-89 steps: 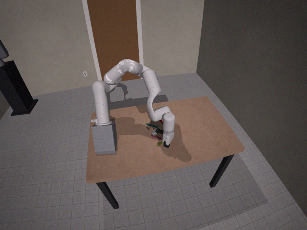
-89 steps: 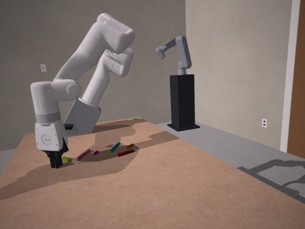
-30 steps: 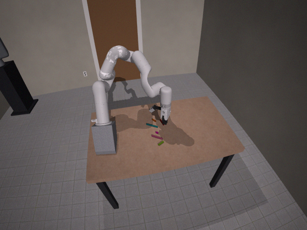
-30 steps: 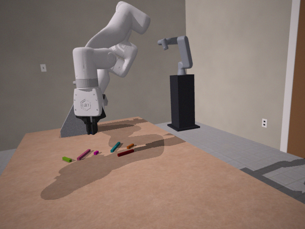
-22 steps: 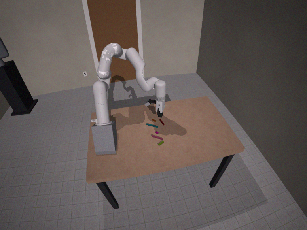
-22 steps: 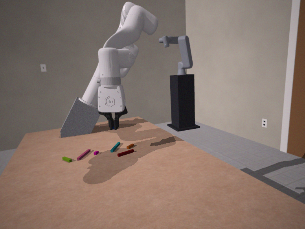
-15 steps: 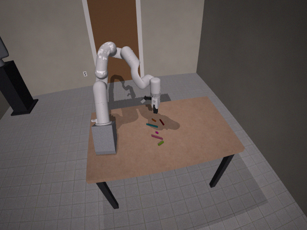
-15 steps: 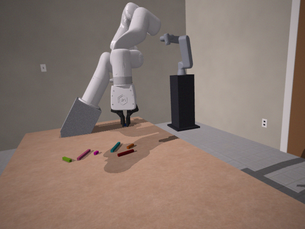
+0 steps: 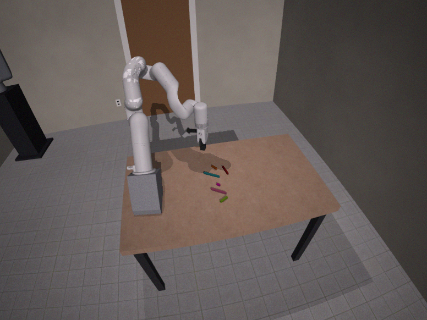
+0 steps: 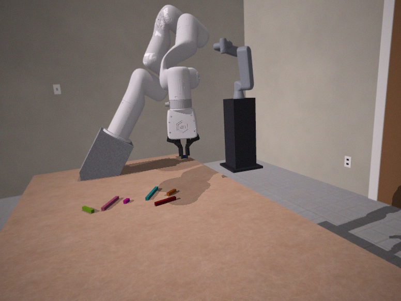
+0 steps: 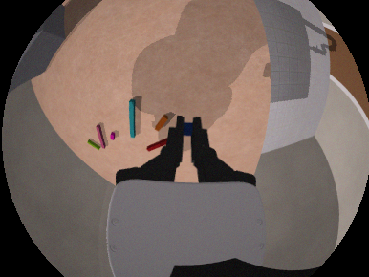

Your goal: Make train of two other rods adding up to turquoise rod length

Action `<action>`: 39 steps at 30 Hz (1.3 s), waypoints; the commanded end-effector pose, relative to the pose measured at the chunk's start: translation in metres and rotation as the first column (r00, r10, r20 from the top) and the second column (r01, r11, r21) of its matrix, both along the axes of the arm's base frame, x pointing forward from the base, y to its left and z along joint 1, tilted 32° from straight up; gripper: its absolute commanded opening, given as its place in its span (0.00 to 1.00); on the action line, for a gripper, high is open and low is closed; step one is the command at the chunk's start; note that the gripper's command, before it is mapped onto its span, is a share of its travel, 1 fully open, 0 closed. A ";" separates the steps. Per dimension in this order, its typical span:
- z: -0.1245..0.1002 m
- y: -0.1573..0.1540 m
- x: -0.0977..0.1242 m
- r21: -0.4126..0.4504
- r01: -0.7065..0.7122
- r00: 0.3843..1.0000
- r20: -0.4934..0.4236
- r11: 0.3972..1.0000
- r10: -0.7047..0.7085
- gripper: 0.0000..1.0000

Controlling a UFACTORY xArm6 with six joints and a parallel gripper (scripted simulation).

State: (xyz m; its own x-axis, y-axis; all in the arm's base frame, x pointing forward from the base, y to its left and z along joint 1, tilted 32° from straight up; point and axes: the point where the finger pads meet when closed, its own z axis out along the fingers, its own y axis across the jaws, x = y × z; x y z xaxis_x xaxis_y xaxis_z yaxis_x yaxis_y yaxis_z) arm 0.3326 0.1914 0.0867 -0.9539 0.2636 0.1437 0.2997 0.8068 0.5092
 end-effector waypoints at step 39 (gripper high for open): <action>-0.069 0.044 0.002 -0.001 0.000 1.000 0.002 1.000 0.000 0.04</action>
